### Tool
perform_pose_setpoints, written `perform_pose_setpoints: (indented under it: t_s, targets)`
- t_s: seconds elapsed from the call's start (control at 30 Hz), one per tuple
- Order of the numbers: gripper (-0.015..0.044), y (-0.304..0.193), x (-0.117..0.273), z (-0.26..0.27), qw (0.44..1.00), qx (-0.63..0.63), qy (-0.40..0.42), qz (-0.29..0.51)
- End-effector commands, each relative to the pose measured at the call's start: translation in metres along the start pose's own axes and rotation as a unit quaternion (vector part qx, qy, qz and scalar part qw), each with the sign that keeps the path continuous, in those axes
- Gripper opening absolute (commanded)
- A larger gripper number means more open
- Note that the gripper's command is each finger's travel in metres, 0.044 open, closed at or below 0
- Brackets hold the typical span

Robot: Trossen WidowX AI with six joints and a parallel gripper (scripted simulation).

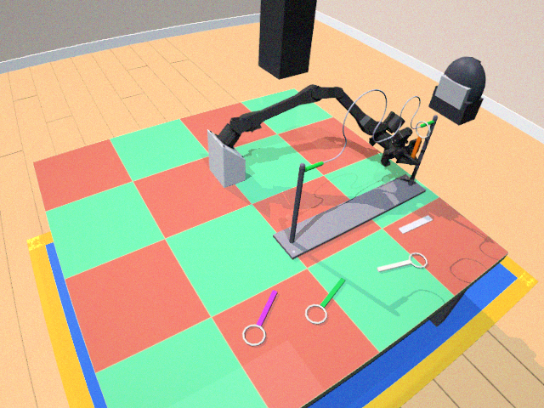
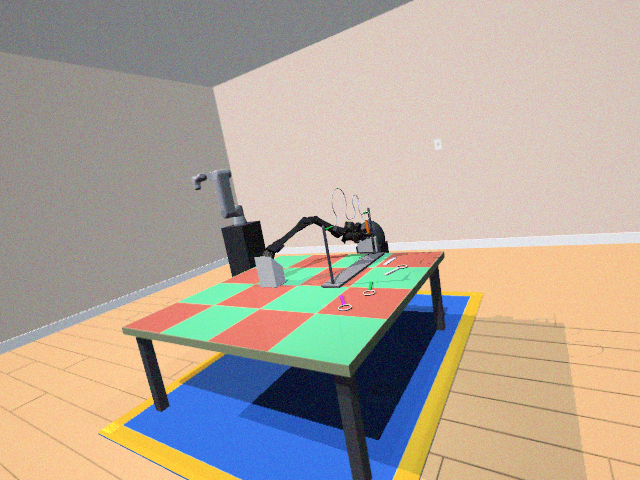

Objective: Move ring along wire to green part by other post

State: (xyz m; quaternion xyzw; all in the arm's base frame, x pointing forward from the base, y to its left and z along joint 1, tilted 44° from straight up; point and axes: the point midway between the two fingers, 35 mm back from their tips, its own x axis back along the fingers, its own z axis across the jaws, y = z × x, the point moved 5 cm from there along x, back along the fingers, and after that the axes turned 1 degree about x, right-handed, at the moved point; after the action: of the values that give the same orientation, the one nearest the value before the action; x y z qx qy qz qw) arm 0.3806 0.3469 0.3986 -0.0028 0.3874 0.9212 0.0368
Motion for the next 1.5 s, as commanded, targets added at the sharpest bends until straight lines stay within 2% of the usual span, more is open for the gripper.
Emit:
perform_pose_setpoints:
  t_s: [0.0,0.23,1.23,1.47]
  targets:
    - [-0.015,0.002,0.0,0.0,1.0,0.0,0.0,0.0]
    - [-0.015,0.019,0.0,-0.001,1.0,-0.002,-0.004,0.0]
    - [-0.015,0.019,0.0,-0.001,1.0,-0.002,-0.004,0.0]
    - [-0.015,0.024,0.01,-0.006,0.999,-0.001,-0.004,0.043]
